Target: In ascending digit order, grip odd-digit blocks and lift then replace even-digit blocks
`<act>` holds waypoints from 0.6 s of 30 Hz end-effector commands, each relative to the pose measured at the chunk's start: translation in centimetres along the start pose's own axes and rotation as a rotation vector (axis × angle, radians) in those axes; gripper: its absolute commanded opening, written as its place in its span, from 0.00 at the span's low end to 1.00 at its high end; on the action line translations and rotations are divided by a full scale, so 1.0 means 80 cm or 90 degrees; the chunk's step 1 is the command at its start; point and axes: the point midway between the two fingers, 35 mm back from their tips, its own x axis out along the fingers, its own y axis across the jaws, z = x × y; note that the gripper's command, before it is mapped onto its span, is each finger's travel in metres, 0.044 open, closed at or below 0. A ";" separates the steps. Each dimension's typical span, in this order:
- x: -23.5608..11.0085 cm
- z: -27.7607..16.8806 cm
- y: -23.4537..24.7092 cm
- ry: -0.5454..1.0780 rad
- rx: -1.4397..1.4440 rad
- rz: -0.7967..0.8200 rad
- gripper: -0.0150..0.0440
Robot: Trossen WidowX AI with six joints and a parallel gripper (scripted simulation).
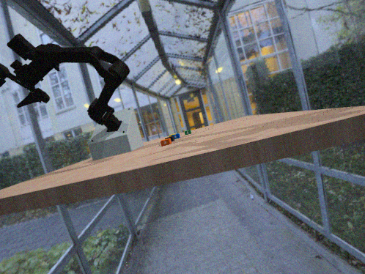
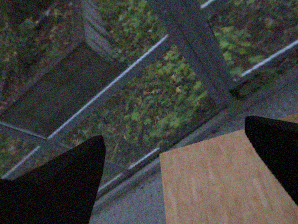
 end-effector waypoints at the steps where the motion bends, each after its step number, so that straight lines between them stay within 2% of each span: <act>1: 0.000 0.003 -0.002 -0.007 0.000 -0.004 0.93; 5: -0.016 0.062 -0.040 -0.137 0.019 -0.092 0.93; 9: -0.056 0.122 -0.089 -0.287 0.055 -0.206 0.93; 14: -0.135 0.173 -0.151 -0.454 0.116 -0.359 0.93; 18: -0.212 0.188 -0.197 -0.570 0.181 -0.485 0.93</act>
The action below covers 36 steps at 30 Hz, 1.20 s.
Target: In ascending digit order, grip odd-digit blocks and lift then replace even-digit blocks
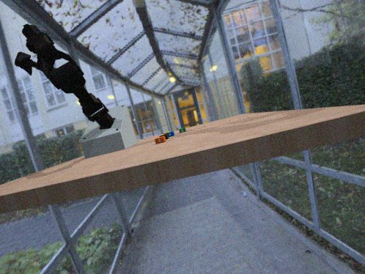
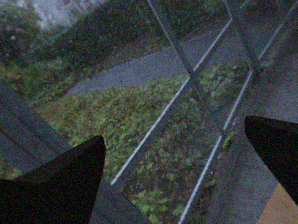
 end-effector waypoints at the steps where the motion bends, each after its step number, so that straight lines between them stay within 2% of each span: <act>1: -0.015 0.066 -0.074 -0.117 0.055 -0.151 0.93; 9: -0.102 0.131 -0.216 -0.269 0.180 -0.431 0.93; 17: -0.231 0.113 -0.336 -0.330 0.347 -0.700 0.93; 22: -0.314 0.062 -0.387 -0.318 0.475 -0.849 0.93; 27: -0.388 -0.014 -0.416 -0.268 0.624 -0.971 0.93; 32: -0.446 -0.108 -0.420 -0.179 0.788 -1.055 0.93; 36: -0.476 -0.189 -0.407 -0.084 0.926 -1.084 0.93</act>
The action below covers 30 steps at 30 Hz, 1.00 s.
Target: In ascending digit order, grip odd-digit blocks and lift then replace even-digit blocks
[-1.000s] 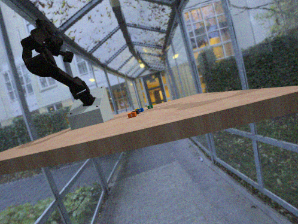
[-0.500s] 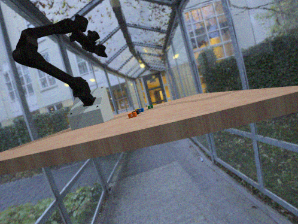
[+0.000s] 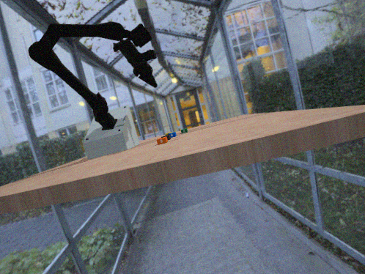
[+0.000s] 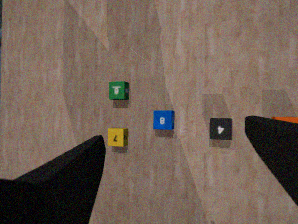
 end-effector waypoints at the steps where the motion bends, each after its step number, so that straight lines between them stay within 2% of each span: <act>1: 0.040 -0.020 -0.083 0.110 0.032 -0.119 0.93; 6: 0.066 -0.056 -0.158 0.229 0.055 -0.209 0.93; 30: 0.067 -0.058 -0.160 0.233 0.055 -0.211 0.93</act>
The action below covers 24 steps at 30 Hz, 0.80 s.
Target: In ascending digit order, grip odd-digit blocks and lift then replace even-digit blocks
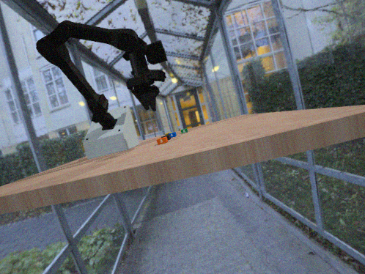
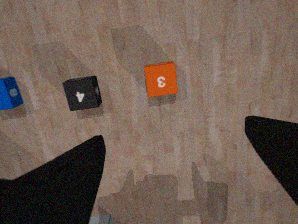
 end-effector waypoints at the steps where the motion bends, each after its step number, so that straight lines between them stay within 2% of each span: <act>1: 0.000 0.000 -0.001 0.002 -0.003 -0.002 0.93; 3: 0.001 0.004 0.015 0.001 -0.004 0.000 0.93; 8: 0.001 0.017 0.110 0.002 -0.003 0.001 0.93; 24: 0.001 0.017 0.114 0.002 -0.003 0.001 0.93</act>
